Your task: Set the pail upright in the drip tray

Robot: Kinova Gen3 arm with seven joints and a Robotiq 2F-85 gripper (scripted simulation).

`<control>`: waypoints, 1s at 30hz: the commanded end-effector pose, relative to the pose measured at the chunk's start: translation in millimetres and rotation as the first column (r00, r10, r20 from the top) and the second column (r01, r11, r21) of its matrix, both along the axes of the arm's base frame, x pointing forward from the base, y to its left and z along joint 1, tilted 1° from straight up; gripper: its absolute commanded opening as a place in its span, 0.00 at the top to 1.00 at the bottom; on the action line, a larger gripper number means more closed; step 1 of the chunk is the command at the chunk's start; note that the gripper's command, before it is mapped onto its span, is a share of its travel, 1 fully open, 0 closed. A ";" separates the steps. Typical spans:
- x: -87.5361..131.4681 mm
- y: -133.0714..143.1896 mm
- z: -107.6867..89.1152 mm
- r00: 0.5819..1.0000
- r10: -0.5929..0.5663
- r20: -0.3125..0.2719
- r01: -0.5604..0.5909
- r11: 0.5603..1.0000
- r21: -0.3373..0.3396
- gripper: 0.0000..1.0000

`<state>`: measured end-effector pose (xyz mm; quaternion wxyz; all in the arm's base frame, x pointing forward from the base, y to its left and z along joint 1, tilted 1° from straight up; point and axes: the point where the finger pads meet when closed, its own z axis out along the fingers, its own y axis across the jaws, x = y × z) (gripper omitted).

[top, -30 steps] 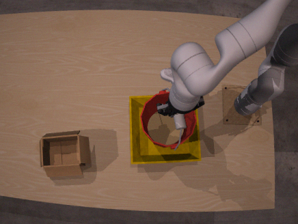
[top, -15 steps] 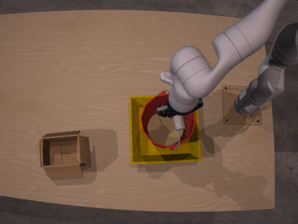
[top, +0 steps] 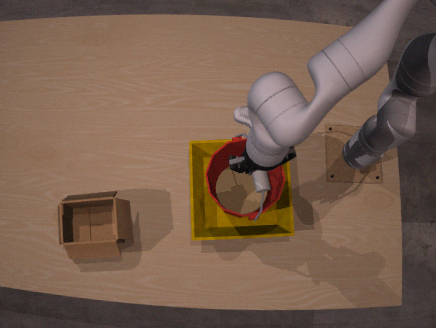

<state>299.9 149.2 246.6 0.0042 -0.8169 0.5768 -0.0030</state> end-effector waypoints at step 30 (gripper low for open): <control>2.5 -0.5 -13.3 1.000 -0.005 0.006 0.005 1.000 -0.002 0.90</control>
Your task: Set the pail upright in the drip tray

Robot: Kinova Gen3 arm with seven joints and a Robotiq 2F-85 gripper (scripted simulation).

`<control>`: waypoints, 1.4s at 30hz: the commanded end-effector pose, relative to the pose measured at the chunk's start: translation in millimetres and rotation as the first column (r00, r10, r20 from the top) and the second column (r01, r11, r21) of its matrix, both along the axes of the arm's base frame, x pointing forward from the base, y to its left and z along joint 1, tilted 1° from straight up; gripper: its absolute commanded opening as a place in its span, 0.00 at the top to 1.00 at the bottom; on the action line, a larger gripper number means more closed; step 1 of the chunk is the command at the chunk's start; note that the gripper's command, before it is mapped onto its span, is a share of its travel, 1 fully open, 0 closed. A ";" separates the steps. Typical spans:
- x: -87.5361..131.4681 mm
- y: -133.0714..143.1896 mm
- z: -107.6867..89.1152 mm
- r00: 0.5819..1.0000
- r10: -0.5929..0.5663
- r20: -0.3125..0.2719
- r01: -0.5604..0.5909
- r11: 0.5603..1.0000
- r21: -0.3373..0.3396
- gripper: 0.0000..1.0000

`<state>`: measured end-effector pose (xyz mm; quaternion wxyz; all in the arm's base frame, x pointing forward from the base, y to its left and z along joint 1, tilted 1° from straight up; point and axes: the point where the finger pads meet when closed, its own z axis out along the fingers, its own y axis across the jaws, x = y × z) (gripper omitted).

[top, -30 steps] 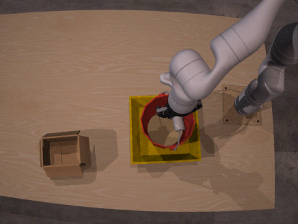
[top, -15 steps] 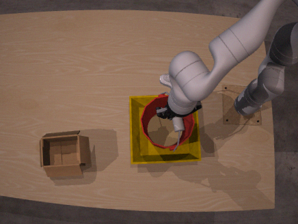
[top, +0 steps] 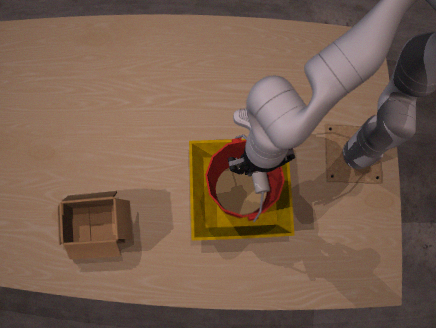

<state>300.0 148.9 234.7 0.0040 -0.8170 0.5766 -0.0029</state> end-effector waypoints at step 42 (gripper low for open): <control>2.5 -0.1 -1.5 1.000 -0.005 0.007 0.005 1.000 -0.001 0.00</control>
